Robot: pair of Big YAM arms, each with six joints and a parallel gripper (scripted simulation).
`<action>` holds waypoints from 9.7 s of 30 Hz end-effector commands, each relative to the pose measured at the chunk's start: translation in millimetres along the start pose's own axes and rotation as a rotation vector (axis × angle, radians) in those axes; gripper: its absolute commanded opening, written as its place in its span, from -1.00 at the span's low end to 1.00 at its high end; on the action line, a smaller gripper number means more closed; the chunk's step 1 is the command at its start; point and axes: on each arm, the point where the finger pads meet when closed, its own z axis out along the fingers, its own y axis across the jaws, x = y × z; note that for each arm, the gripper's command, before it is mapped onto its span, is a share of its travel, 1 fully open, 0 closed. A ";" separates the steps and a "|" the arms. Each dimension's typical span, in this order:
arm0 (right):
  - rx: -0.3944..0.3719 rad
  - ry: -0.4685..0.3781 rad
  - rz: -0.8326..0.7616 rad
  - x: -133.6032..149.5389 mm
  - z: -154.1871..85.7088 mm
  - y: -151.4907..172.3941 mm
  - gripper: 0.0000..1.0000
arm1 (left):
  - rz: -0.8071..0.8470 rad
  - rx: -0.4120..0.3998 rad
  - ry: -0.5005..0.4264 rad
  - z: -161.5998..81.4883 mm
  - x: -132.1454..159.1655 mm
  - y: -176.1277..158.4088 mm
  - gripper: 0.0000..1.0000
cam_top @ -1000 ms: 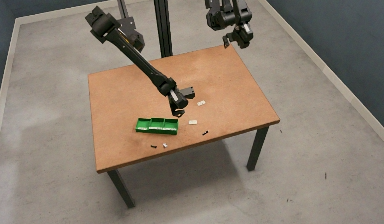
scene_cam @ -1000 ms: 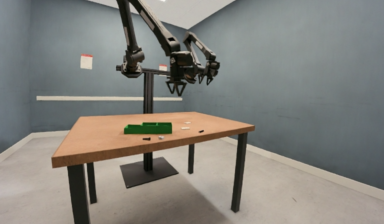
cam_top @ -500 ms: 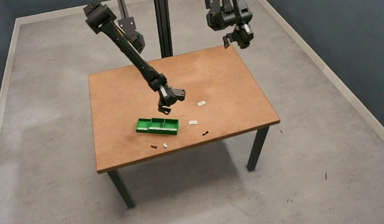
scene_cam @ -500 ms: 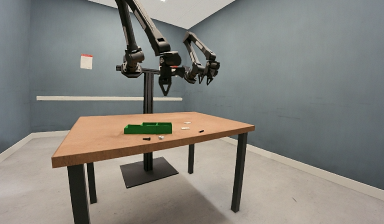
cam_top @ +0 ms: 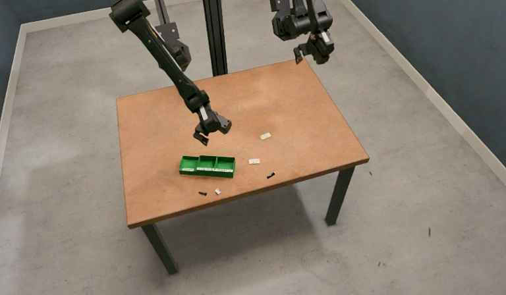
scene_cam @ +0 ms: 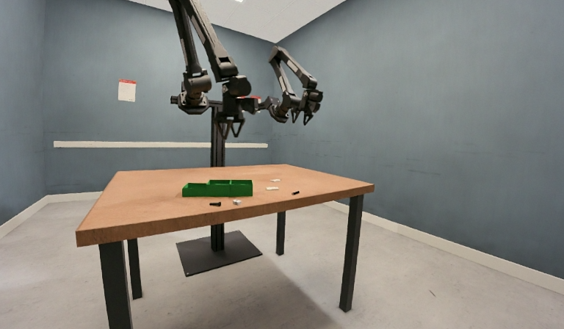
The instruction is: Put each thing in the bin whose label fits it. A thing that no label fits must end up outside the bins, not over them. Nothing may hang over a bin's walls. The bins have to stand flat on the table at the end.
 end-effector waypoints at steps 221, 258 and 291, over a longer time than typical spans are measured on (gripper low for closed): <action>0.074 0.031 -0.414 -139.1 158.7 91.8 -0.21 | -0.001 -0.003 -0.048 -18.5 -19.7 0.3 1.00; 0.079 0.023 -0.577 -148.5 149.6 92.5 -0.21 | -0.001 -0.003 -0.048 -18.5 -19.7 0.3 1.00; 0.063 0.036 -0.593 -142.7 209.0 99.6 -0.21 | -0.001 -0.003 -0.048 -18.5 -19.7 0.3 1.00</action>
